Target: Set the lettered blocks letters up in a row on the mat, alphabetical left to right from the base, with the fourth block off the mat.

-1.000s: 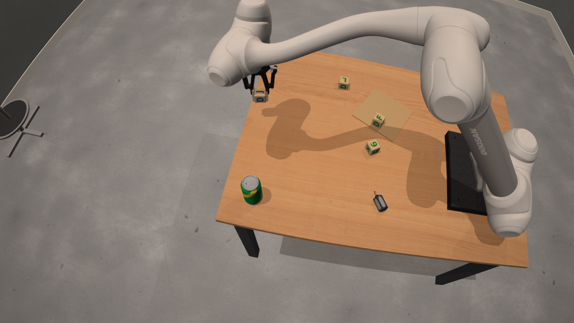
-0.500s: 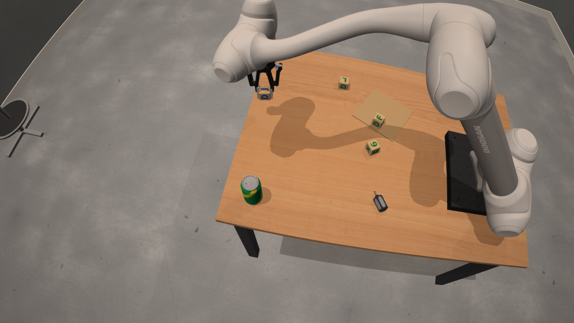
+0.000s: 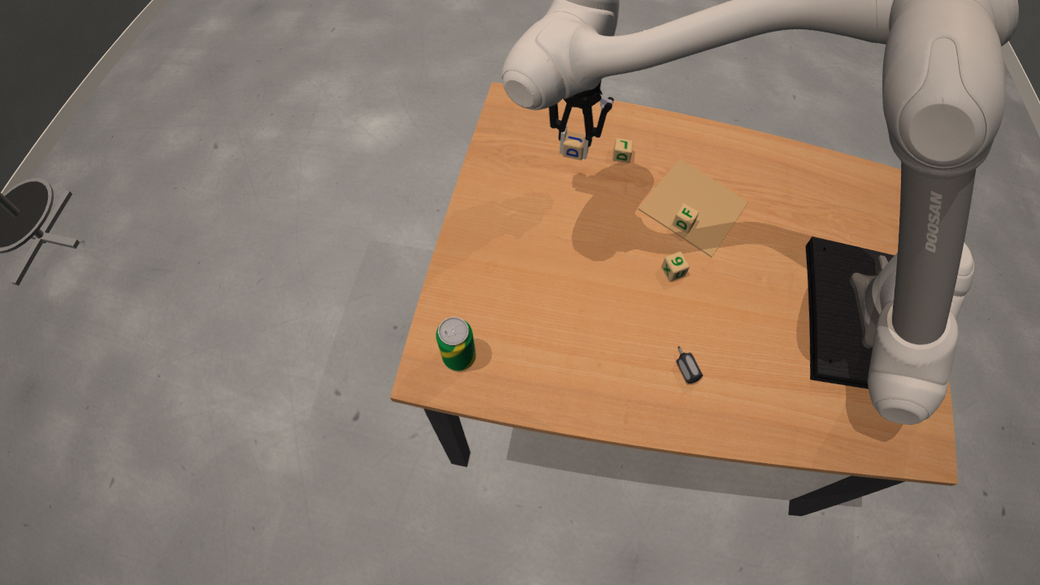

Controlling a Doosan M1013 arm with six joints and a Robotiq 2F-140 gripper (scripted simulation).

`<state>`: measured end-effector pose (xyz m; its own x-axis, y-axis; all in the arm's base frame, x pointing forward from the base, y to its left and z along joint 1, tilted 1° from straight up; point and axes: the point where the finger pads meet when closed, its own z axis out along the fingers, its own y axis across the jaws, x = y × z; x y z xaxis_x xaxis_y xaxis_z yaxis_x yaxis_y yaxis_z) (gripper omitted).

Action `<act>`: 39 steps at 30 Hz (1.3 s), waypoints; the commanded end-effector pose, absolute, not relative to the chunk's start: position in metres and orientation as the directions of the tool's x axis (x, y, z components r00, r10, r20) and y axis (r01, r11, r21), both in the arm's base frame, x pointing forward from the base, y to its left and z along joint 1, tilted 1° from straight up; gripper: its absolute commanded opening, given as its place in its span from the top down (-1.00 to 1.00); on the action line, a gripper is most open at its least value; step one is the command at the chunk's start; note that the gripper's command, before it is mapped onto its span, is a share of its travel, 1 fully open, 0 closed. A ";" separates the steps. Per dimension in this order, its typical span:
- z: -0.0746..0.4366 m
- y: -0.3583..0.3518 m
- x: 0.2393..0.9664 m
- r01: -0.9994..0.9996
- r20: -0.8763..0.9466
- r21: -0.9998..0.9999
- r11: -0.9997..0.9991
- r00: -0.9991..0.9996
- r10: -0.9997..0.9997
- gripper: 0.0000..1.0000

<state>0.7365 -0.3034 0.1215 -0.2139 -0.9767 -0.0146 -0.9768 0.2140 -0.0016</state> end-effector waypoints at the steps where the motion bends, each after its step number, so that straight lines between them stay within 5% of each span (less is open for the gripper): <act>1: 0.125 -0.309 0.678 -0.960 -0.014 -0.010 0.280 -0.280 -0.960 0.37; 19: 0.098 -0.278 0.446 -0.850 -0.016 -0.006 0.527 -0.527 -0.850 0.37; 39: 0.092 -0.277 0.443 -0.848 -0.016 -0.006 0.530 -0.530 -0.848 0.37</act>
